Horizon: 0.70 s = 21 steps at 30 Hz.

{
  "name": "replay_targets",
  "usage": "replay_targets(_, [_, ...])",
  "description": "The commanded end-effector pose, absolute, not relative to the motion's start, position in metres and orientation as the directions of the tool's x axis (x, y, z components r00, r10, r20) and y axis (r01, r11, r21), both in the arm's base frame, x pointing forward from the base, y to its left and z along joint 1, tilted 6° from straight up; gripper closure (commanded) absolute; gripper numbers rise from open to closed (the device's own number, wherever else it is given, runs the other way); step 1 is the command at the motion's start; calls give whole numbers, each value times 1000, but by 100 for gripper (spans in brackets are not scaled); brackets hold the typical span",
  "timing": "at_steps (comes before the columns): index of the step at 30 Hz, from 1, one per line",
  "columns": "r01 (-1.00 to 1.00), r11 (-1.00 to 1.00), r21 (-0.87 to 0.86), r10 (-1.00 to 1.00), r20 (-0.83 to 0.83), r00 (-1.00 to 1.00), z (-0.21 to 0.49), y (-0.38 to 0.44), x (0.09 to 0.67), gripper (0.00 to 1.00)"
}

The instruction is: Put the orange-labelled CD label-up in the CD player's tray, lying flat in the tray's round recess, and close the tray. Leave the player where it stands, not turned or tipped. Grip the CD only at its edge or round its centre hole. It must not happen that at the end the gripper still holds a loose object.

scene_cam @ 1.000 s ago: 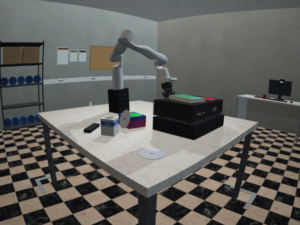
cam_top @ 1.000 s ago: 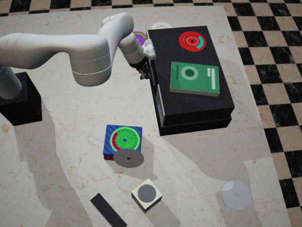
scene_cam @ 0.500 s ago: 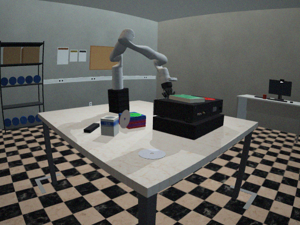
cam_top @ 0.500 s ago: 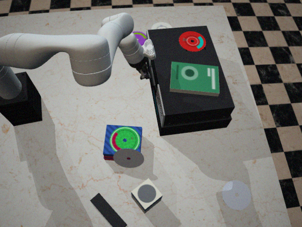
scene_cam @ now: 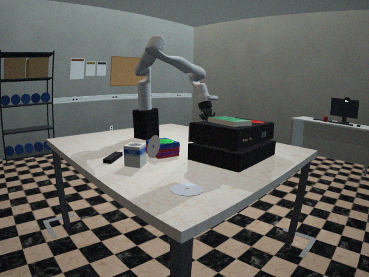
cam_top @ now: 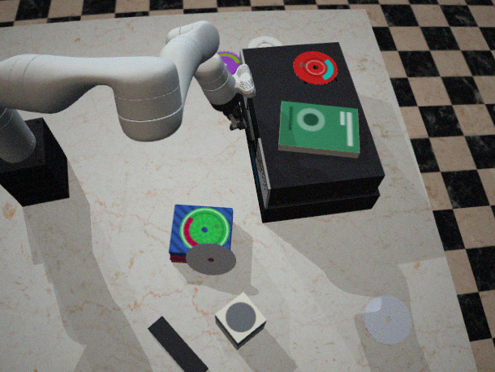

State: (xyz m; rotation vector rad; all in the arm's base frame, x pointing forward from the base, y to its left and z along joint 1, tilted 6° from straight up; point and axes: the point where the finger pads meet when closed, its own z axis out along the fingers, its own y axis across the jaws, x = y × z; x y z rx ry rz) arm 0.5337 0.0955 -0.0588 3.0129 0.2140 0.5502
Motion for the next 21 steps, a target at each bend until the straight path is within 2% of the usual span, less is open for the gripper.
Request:
replay_targets(1, [123,-988,96,149,351,924,-57,95,536,90])
replay_targets(21, [123,-988,96,149,351,924,-57,96,541,90])
